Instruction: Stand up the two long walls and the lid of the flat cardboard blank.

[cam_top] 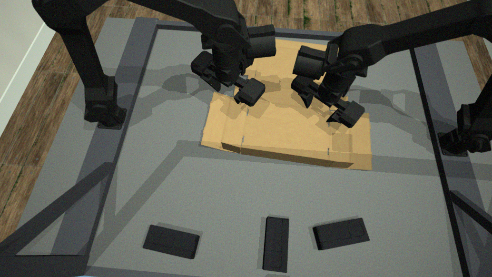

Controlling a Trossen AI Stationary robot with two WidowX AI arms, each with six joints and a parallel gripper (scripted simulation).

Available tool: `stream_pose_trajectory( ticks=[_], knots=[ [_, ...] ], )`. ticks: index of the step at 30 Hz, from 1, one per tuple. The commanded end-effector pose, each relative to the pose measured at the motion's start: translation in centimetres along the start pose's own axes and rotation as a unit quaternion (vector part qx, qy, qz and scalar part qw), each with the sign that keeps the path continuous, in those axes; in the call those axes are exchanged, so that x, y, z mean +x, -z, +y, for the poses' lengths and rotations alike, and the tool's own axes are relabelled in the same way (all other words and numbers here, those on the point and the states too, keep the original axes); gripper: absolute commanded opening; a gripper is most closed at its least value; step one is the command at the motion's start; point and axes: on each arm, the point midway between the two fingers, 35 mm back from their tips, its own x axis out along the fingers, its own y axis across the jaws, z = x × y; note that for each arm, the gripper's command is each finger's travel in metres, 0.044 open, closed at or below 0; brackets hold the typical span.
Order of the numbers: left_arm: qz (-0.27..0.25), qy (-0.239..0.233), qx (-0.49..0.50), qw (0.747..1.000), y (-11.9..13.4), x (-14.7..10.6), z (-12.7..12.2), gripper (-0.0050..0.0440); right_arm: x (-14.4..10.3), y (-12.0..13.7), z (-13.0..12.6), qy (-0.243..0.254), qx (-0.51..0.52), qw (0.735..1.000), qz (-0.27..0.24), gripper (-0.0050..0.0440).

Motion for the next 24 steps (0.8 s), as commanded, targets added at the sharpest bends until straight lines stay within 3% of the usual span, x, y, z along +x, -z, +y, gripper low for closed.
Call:
stream_pose_trajectory(
  ticks=[1,7,13,15,24],
  knots=[
    [-0.007,0.008,0.057,0.998,-1.1,-0.6,-0.4,0.0319,-1.7,-0.5,0.7,-0.017,-0.102,0.995,0.007,0.0319],
    [-0.008,0.009,0.120,0.993,-1.8,-0.6,-0.5,0.0319,-2.0,-1.1,0.6,-0.017,-0.230,0.973,0.004,0.0319],
    [-0.009,0.009,0.181,0.983,-2.5,-0.6,-0.6,0.0319,-2.4,-1.8,0.6,-0.016,-0.353,0.935,0.000,0.0319],
    [-0.009,0.009,0.181,0.983,-2.5,-0.6,-0.6,0.0319,-2.4,-1.8,0.6,-0.016,-0.353,0.935,0.000,0.0319],
    [-0.010,0.010,0.286,0.958,-3.7,-0.5,-0.7,0.0319,-3.0,-2.9,0.5,-0.013,-0.551,0.834,-0.004,0.0319]
  ],
)
